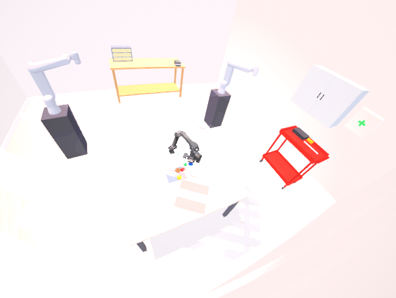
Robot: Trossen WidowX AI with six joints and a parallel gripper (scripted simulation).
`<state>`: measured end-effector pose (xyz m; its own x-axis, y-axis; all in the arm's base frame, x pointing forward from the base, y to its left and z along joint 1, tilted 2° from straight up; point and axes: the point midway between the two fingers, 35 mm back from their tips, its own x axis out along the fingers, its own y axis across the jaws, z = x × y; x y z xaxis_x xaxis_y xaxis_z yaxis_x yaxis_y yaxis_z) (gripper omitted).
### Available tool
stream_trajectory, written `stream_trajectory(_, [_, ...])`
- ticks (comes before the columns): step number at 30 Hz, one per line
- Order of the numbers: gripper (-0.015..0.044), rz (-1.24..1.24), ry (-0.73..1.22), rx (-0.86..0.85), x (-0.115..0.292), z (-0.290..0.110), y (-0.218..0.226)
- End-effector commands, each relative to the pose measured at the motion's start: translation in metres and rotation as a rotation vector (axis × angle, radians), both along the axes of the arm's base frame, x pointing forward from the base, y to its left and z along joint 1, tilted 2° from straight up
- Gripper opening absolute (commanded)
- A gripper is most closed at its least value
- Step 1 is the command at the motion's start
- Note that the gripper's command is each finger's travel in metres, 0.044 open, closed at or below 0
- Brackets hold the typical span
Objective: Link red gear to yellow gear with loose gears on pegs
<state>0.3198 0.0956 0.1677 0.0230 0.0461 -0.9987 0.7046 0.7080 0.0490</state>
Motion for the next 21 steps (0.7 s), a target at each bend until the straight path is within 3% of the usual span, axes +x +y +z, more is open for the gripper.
stream_trajectory(1, [0.0,0.001,0.001,-0.002,0.001,-0.004,-0.009])
stream_trajectory(21, [0.0,0.008,-0.004,-0.008,0.006,-0.021,-0.056])
